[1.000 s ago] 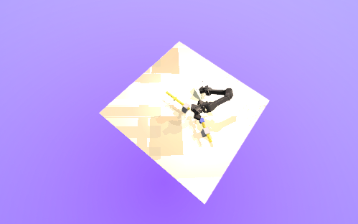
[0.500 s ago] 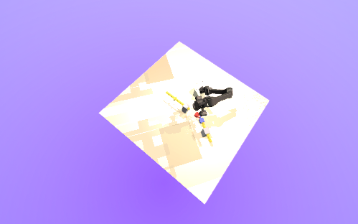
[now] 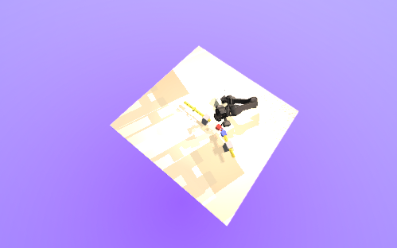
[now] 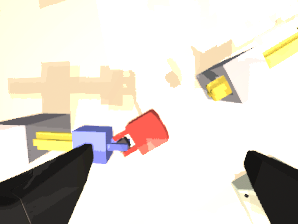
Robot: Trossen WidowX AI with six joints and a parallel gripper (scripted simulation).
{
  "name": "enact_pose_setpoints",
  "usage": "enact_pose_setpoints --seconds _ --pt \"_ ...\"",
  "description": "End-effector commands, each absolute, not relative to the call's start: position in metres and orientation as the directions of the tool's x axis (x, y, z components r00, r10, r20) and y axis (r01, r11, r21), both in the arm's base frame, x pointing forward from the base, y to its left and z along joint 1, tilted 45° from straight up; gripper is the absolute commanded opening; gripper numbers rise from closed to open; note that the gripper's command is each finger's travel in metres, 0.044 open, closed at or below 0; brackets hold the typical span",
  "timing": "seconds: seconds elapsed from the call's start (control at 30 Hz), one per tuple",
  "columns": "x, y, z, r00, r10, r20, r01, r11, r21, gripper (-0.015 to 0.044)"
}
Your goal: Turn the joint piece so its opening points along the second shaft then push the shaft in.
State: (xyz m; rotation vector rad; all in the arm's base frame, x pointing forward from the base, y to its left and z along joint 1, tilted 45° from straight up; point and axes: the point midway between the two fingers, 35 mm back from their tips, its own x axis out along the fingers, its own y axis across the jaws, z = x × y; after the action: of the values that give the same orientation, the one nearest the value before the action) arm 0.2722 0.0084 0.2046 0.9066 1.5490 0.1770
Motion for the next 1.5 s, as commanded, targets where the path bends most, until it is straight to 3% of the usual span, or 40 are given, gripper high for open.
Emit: enact_pose_setpoints --seconds 0.0,0.47,0.93,1.23,1.47 --pt "0.275 0.005 0.194 0.055 0.64 -0.766 0.524 0.635 0.568 0.044" --pt "0.282 -0.006 0.147 -0.045 0.695 -0.718 0.848 0.406 0.341 0.044" --pt "0.28 -0.013 0.106 -0.12 0.748 -0.652 0.985 0.174 0.018 0.044" --pt "0.281 -0.014 0.105 -0.12 0.749 -0.652 0.984 0.175 0.019 0.044" --pt "0.293 -0.039 0.085 -0.107 0.734 -0.671 0.934 0.305 0.185 0.044"
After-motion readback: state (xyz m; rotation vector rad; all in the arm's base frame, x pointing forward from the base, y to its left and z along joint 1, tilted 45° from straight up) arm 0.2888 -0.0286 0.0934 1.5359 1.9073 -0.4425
